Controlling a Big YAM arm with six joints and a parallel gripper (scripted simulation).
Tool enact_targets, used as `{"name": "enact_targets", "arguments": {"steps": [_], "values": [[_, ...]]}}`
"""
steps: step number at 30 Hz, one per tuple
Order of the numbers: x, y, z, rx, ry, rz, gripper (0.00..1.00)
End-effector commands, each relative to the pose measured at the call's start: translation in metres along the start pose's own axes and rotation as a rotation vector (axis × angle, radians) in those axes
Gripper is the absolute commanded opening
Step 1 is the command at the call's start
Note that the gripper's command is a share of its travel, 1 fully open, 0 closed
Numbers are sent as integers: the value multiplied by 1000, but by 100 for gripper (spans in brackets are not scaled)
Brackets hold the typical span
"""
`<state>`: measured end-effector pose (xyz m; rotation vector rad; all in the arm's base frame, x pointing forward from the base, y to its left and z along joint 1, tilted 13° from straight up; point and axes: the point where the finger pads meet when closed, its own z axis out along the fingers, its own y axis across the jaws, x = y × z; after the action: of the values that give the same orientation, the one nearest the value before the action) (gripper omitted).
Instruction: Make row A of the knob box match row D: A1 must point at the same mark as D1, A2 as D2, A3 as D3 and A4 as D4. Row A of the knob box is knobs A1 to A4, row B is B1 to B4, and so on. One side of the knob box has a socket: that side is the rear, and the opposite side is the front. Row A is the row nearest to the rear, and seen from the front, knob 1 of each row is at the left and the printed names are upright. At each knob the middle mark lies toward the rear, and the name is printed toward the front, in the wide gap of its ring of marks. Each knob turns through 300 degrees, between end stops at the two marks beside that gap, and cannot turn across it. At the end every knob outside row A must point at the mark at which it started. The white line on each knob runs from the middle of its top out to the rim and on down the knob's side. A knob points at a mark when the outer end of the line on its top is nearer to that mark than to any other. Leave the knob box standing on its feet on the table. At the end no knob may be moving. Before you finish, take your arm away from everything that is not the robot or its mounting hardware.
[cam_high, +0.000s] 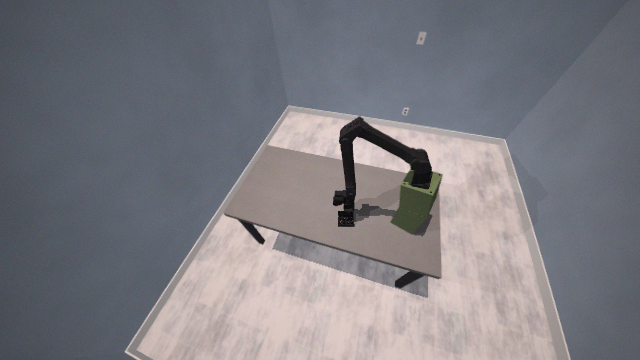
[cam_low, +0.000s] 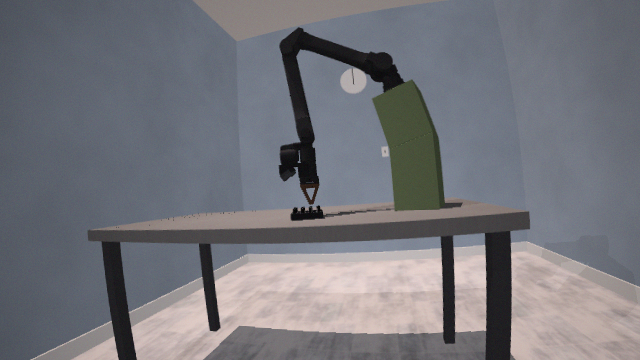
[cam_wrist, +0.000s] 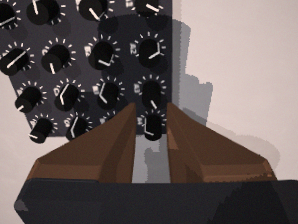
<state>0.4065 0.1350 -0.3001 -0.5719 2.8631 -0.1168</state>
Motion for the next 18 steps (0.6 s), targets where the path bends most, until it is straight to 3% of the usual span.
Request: {"name": "enact_targets", "arguments": {"steps": [1,18], "values": [[6,-3,2,-1,5,-7,19],[8,-3,2,-1,7,-7,19]]}}
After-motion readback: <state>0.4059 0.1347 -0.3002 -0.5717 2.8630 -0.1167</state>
